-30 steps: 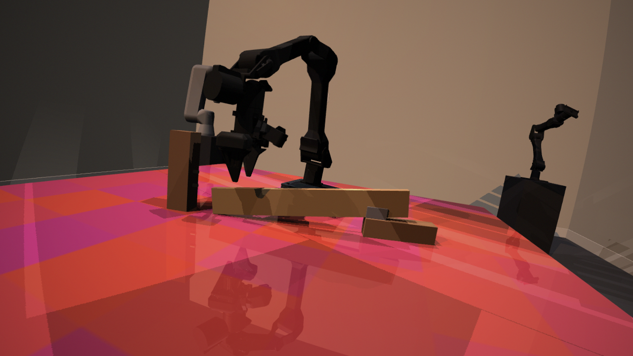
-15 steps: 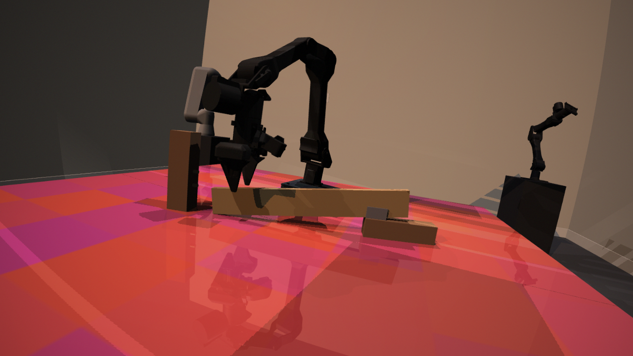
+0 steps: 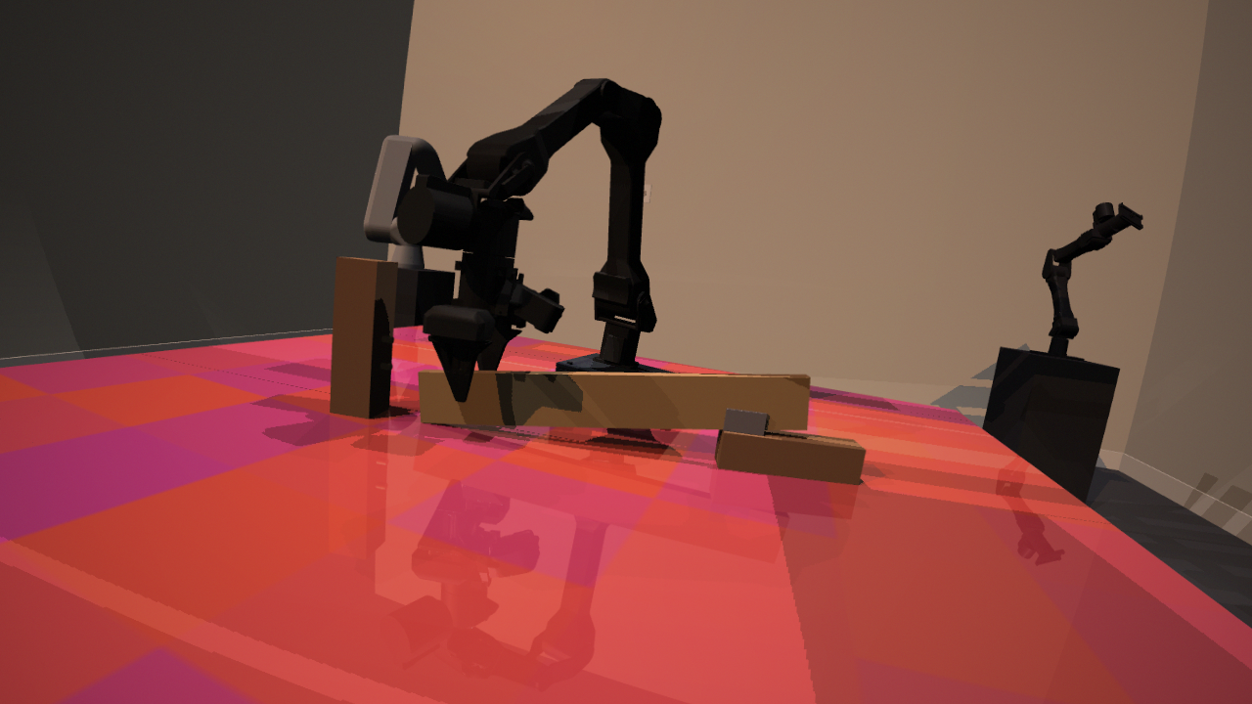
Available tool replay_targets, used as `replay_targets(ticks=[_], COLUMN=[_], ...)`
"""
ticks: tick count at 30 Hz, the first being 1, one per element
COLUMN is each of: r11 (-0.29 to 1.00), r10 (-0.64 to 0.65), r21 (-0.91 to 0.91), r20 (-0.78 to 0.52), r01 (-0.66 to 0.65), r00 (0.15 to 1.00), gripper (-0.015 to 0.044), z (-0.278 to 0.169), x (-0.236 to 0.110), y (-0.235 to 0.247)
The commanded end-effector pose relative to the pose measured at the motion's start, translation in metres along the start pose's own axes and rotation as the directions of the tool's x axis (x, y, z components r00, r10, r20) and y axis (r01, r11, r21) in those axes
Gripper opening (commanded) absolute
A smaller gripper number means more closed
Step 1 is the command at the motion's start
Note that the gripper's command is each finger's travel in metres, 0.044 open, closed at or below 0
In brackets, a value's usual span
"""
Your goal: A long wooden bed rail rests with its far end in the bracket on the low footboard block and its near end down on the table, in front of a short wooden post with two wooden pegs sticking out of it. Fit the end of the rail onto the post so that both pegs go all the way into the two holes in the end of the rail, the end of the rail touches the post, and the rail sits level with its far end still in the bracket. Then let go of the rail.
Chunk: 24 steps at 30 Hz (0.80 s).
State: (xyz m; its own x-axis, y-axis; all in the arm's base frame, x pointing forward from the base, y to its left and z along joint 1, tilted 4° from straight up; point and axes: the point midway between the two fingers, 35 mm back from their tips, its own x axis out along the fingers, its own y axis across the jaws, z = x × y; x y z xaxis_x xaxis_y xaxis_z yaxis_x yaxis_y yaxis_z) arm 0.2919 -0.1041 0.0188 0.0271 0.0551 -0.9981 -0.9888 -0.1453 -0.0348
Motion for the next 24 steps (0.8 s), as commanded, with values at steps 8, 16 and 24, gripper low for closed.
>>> replay_targets(ticks=[8,16,24], r11=[1.000,1.000,1.000], r10=[0.015,0.015,0.015], r21=[0.004,0.004,0.004], r20=[0.012,0.012,0.012], r01=[-0.015,-0.015,-0.015], r00=[1.000,1.000,1.000], gripper=[0.0440,0.0361,0.0151], z=[0.003,0.003,0.003], x=[0.023,0.025,0.025], y=[0.005,0.005,0.005])
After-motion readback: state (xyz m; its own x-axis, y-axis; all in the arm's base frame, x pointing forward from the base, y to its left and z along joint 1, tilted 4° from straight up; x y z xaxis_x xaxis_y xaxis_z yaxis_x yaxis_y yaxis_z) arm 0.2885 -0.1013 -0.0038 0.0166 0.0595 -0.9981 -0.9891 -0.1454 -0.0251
